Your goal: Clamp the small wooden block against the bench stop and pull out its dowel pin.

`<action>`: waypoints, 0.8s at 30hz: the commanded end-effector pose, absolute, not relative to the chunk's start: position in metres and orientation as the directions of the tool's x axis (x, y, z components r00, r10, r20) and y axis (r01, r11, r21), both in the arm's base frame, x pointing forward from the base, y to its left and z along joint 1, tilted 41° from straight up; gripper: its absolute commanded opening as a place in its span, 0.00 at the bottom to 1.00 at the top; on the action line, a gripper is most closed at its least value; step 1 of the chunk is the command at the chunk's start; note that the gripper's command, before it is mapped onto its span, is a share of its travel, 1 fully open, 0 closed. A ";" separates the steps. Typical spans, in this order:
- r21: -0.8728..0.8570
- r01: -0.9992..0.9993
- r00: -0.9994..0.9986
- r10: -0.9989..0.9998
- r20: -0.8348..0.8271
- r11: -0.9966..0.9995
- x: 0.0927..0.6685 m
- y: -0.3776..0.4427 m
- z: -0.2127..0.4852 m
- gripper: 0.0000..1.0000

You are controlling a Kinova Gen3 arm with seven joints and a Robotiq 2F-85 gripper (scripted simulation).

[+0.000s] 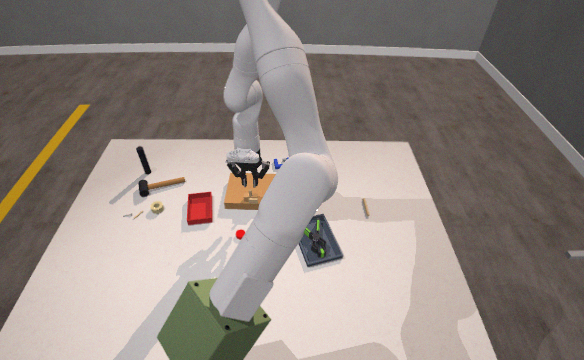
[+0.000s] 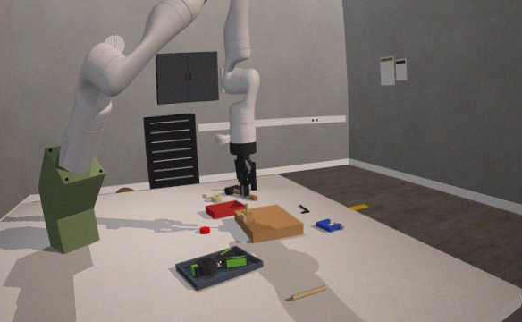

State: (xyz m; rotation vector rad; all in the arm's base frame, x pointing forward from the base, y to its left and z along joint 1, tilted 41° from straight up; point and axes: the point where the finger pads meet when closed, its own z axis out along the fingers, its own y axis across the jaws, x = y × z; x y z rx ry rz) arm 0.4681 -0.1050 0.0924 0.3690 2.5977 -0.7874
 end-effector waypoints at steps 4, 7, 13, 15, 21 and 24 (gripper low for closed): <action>-0.419 0.424 -0.856 0.204 -0.475 0.803 0.465 -0.108 0.091 0.34; -0.416 0.438 -0.851 0.219 -0.477 0.797 0.462 -0.110 0.091 0.34; -0.346 0.517 -0.806 0.308 -0.506 0.783 0.459 -0.113 0.088 0.34; -0.320 0.548 -0.785 0.344 -0.515 0.773 0.457 -0.114 0.087 0.34; -0.229 0.654 -0.702 0.465 -0.539 0.721 0.449 -0.120 0.084 0.34; -0.212 0.672 -0.685 0.487 -0.542 0.709 0.448 -0.121 0.084 0.34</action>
